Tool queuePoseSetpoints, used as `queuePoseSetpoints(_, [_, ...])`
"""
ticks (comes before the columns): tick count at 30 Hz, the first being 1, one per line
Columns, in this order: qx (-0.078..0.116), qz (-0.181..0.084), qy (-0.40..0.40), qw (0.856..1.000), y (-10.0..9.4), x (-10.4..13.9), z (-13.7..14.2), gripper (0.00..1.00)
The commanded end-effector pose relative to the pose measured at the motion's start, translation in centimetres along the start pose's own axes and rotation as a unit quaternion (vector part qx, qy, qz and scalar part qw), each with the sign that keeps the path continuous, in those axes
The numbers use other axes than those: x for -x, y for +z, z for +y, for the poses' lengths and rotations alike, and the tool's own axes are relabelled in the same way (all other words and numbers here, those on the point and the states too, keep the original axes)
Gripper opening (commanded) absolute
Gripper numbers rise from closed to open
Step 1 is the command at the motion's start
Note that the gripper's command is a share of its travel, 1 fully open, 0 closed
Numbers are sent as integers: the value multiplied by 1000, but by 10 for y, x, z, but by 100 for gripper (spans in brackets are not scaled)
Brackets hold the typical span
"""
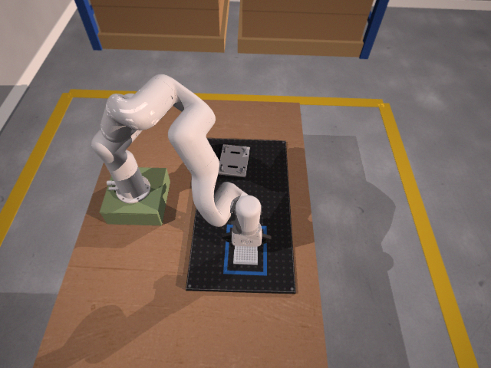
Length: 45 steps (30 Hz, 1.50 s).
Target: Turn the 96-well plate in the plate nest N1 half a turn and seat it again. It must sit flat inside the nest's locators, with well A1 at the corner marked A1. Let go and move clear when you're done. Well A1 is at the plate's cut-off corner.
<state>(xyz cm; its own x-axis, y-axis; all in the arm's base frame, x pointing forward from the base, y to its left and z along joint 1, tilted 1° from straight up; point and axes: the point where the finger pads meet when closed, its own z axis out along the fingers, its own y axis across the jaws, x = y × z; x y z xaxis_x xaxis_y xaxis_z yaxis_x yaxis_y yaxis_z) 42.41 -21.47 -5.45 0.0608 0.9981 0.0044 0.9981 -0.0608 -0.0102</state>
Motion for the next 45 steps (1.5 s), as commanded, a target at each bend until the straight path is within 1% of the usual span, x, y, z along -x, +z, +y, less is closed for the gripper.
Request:
queuePoseSetpoints(1, [0, -4, 0, 1000, -1, 1, 1, 0])
queuePoseSetpoints(45, [0, -4, 0, 1000, 6, 1, 1, 0])
